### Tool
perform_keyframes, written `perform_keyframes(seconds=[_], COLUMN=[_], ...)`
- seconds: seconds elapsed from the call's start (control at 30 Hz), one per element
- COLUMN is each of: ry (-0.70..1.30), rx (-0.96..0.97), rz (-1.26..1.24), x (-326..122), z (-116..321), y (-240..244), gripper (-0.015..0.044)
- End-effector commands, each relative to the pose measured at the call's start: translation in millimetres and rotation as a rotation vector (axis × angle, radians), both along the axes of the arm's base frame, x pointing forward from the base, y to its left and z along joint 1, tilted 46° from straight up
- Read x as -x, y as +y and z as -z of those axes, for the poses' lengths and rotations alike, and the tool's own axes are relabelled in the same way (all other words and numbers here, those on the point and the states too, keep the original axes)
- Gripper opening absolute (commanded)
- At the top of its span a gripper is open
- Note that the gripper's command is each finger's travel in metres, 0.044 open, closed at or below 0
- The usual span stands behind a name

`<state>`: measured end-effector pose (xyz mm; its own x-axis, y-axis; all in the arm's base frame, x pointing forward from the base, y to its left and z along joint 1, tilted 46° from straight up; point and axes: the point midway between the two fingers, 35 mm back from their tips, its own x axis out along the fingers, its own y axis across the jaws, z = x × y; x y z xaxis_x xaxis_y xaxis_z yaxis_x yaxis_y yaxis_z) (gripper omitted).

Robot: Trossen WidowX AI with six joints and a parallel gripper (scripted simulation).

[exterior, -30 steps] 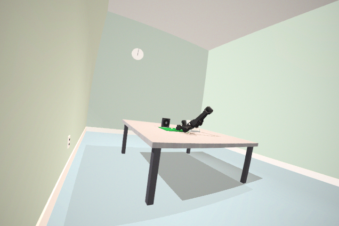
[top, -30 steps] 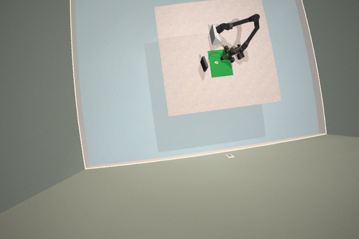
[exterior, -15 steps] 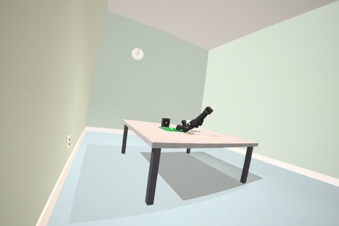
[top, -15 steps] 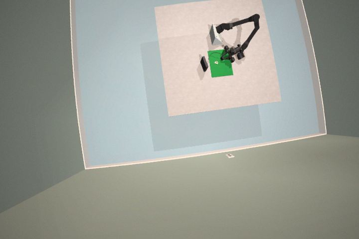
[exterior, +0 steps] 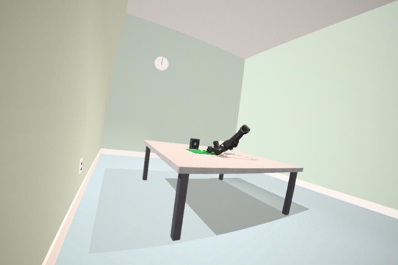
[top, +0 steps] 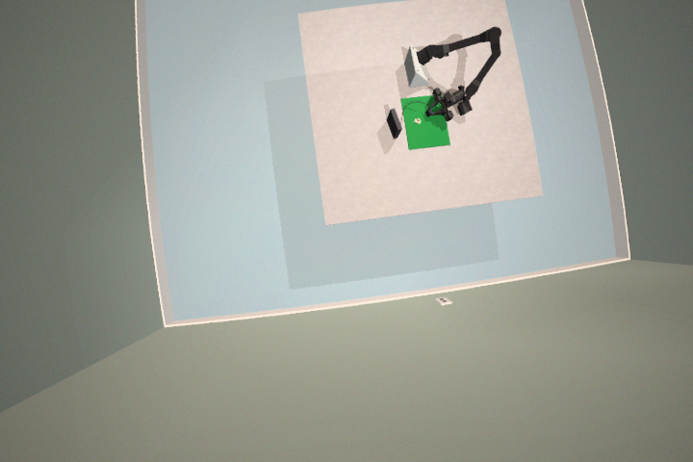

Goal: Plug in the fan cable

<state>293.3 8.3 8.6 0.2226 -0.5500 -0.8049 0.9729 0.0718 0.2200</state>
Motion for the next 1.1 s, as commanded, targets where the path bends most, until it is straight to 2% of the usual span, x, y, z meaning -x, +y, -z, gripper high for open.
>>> perform_keyframes(seconds=[0.0,0.27,1.07], ry=[0.001,0.000,0.000], rx=[0.000,0.000,0.000], rz=[0.000,0.000,0.000], x=[0.2,0.0,0.1], z=[-0.3,0.0,-1.8], y=[-0.7,0.0,0.6], gripper=[0.0000,0.0205,0.0205])
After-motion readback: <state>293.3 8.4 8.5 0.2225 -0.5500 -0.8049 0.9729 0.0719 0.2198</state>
